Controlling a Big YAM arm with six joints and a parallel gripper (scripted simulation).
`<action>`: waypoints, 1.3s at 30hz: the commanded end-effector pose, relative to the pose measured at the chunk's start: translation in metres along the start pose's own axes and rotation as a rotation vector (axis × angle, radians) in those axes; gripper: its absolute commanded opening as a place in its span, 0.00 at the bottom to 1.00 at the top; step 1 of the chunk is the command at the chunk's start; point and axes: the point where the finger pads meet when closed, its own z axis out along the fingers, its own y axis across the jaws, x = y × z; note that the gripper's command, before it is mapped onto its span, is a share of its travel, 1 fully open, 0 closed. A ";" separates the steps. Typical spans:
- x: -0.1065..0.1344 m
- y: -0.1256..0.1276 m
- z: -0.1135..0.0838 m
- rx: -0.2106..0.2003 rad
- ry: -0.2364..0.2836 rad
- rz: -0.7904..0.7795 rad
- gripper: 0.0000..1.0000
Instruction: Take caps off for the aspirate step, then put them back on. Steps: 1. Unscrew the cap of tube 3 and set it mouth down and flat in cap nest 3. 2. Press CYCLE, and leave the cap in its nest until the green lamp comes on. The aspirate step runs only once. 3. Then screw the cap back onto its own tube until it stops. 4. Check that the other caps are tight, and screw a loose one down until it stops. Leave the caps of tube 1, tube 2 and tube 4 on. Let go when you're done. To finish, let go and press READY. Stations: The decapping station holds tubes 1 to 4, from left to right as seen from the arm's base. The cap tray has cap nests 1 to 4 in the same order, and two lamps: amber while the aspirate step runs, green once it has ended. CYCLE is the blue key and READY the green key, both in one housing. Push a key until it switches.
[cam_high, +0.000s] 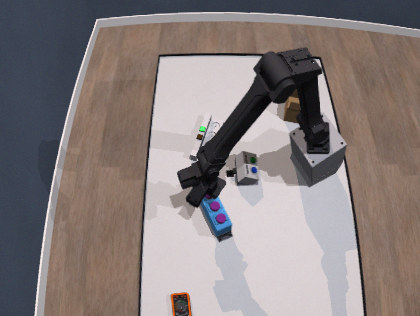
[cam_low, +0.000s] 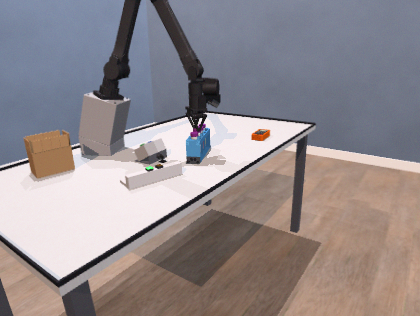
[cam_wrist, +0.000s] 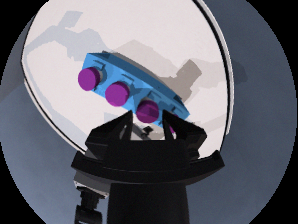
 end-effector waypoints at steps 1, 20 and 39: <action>-0.007 -0.007 -0.004 0.013 -0.015 0.001 0.49; -0.007 -0.007 0.003 0.011 -0.017 0.263 0.49; -0.008 -0.007 0.004 0.011 -0.017 0.263 0.00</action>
